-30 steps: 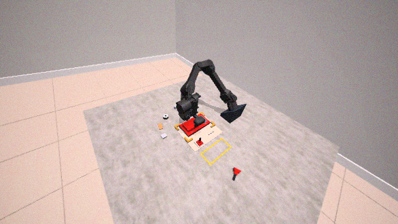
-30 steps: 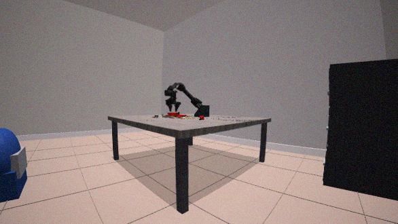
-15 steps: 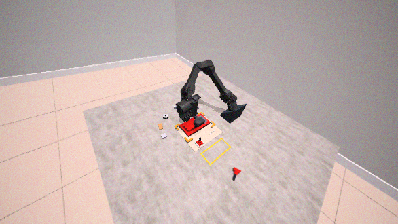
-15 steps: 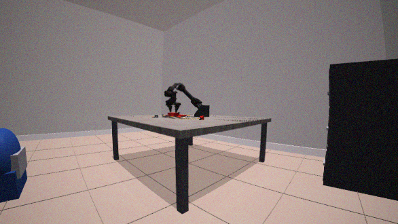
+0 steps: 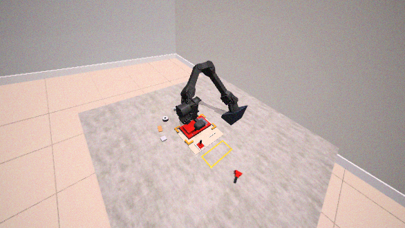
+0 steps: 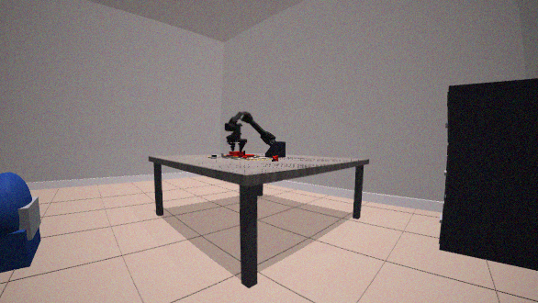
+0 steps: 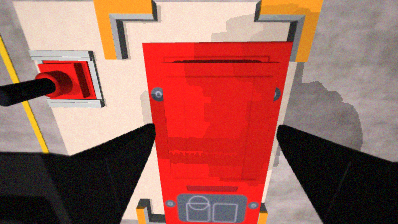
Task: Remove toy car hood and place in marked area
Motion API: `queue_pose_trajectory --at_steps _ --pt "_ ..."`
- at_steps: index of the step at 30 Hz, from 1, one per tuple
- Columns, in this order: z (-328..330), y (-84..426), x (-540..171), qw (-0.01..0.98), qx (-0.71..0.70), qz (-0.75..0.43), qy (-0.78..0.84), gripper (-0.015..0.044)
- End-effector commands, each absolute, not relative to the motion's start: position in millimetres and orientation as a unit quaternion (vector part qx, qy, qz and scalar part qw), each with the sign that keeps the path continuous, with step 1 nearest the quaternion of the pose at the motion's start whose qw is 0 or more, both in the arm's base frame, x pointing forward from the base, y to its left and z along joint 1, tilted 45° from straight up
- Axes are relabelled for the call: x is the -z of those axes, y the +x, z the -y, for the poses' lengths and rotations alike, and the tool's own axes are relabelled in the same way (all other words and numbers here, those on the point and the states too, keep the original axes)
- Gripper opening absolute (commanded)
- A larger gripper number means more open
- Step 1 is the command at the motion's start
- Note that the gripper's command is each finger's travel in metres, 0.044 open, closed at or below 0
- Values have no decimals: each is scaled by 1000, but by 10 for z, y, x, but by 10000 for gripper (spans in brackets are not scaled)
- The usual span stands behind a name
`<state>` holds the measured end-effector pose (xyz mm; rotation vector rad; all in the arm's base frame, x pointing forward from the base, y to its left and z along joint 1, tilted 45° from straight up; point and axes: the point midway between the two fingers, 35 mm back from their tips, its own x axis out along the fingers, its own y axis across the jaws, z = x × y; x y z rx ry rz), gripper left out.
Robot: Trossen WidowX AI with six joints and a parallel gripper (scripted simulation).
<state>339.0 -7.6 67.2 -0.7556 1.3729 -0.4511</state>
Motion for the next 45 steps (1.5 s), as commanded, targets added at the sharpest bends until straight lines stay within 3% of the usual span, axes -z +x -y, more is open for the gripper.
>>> queue_pose_trajectory --at_steps 1,17,21,30,40,45 --pt "98 3390 -653 684 201 -613 -340 440" --pt "153 3402 -599 684 201 -613 -341 440" --pt "135 3403 -614 686 202 -613 -337 335" --pt "135 3403 -614 686 202 -613 -337 275" --pt "100 3397 -647 686 201 -613 -337 12" --pt "77 3393 -669 686 201 -613 -337 0"
